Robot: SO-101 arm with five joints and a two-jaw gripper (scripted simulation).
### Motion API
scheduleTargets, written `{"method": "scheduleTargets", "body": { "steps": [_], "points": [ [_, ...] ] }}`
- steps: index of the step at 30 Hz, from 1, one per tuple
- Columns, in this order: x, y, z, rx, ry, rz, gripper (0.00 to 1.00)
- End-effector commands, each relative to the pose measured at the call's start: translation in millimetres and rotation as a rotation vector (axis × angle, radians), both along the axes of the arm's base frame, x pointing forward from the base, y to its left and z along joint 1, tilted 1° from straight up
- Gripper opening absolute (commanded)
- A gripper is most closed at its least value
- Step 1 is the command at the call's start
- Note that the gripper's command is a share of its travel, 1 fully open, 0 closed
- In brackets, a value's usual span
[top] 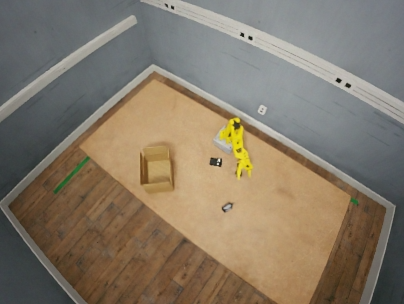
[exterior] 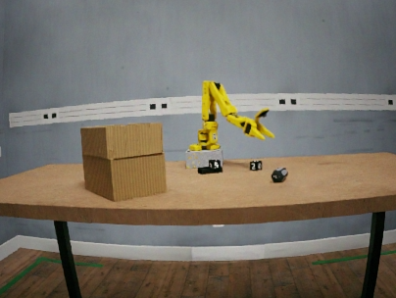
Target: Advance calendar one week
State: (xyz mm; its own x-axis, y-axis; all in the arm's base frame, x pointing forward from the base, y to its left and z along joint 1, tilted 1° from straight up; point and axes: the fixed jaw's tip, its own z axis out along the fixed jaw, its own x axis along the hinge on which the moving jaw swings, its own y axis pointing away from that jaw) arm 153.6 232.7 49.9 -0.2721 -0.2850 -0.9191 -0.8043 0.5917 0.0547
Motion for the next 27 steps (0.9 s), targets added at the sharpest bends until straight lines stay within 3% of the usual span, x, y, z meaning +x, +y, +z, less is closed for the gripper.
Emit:
{"method": "scheduleTargets", "body": {
  "steps": [1,27],
  "points": [
    [0.8,7.5,7.7,-0.157,0.132,-0.001,0.35],
    [-7.3,-3.4,26.4,-0.269,0.231,-0.015,0.35]
  ]
}}
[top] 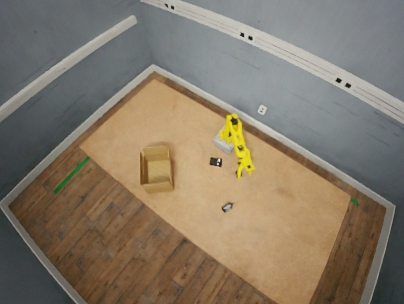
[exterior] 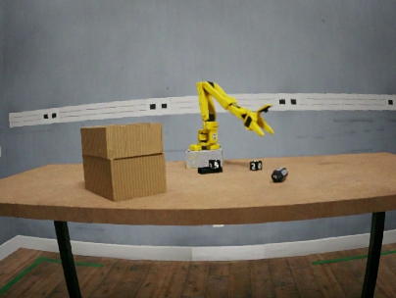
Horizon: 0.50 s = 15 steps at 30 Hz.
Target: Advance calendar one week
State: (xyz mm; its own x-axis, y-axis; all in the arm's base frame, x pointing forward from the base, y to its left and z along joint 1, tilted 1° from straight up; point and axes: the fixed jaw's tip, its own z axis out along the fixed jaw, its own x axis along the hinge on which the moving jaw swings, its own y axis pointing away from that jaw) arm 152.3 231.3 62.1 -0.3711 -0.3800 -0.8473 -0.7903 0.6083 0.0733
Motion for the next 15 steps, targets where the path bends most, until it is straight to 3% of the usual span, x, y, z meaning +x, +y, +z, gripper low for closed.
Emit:
{"method": "scheduleTargets", "body": {
  "steps": [1,15],
  "points": [
    [-6.0,-2.0,14.2,-0.156,0.125,-0.002,0.35],
    [-9.9,-6.0,22.8,-0.222,0.181,-0.007,0.35]
  ]
}}
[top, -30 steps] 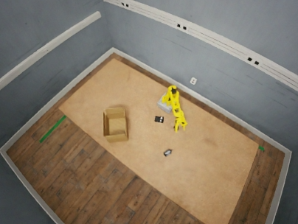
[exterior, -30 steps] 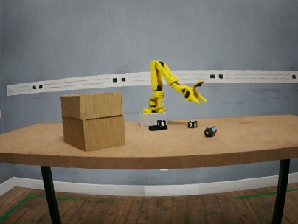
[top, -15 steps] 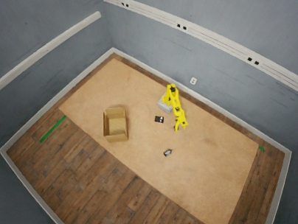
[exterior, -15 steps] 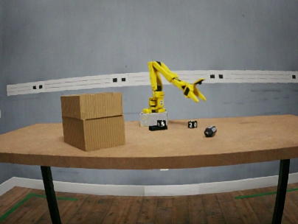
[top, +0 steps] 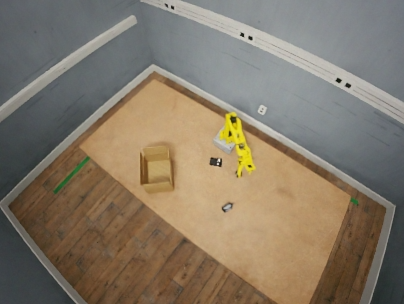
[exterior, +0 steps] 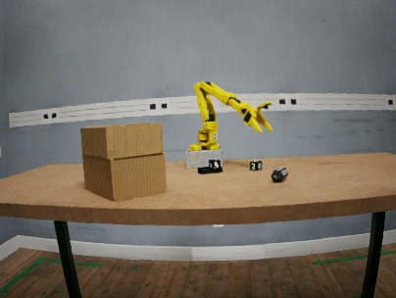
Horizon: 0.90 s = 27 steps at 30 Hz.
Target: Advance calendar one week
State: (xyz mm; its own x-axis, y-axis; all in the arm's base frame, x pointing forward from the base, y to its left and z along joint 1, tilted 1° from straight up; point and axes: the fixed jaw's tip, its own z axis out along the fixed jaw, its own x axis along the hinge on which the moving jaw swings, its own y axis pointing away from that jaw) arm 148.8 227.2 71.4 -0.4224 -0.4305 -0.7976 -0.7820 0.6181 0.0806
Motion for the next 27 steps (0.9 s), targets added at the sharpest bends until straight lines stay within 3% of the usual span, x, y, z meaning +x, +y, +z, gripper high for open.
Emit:
{"method": "scheduleTargets", "body": {
  "steps": [1,10,21,27],
  "points": [
    [-6.6,-2.1,13.9,-0.162,0.126,0.0,0.35],
    [-8.4,-3.7,14.0,-0.209,0.163,-0.002,0.35],
    [-10.3,-8.2,-4.1,-0.267,0.201,-0.005,0.35],
    [-14.6,-15.2,-20.7,-0.364,0.267,-0.008,0.35]
  ]
}}
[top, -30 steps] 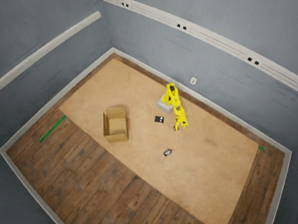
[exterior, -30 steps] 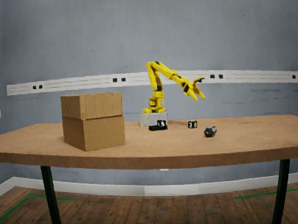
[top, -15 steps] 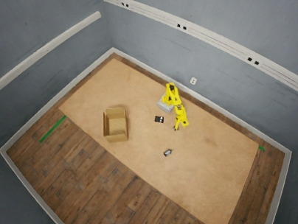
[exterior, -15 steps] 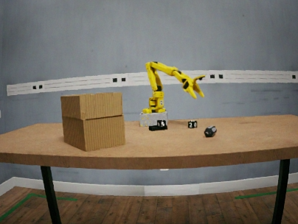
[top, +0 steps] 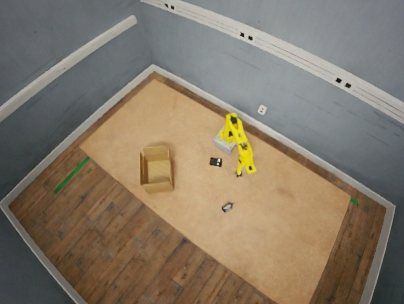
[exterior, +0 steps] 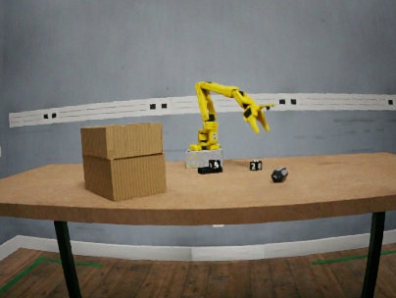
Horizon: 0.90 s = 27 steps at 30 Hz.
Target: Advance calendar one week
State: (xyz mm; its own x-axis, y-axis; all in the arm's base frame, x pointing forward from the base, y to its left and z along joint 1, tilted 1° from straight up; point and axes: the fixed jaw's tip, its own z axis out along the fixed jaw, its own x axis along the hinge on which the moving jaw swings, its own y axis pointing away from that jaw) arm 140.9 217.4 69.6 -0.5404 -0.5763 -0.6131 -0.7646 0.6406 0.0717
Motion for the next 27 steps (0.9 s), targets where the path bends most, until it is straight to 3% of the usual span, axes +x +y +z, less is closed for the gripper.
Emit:
{"method": "scheduleTargets", "body": {
  "steps": [1,9,11,12,20,24,27],
  "points": [
    [-7.5,-6.6,-21.4,-0.168,0.118,0.001,0.35],
    [-14.8,-16.3,-43.9,-0.316,0.219,0.0,0.35],
    [-14.8,-16.3,-43.9,-0.316,0.219,0.0,0.35],
    [-17.6,-19.5,-52.2,-0.374,0.259,0.0,0.35],
    [-23.8,-25.0,-70.5,-0.504,0.349,0.0,0.35],
    [-26.4,-26.2,-77.5,-0.557,0.384,0.002,0.35],
    [-26.4,-26.2,-77.5,-0.557,0.384,0.002,0.35]
  ]
}}
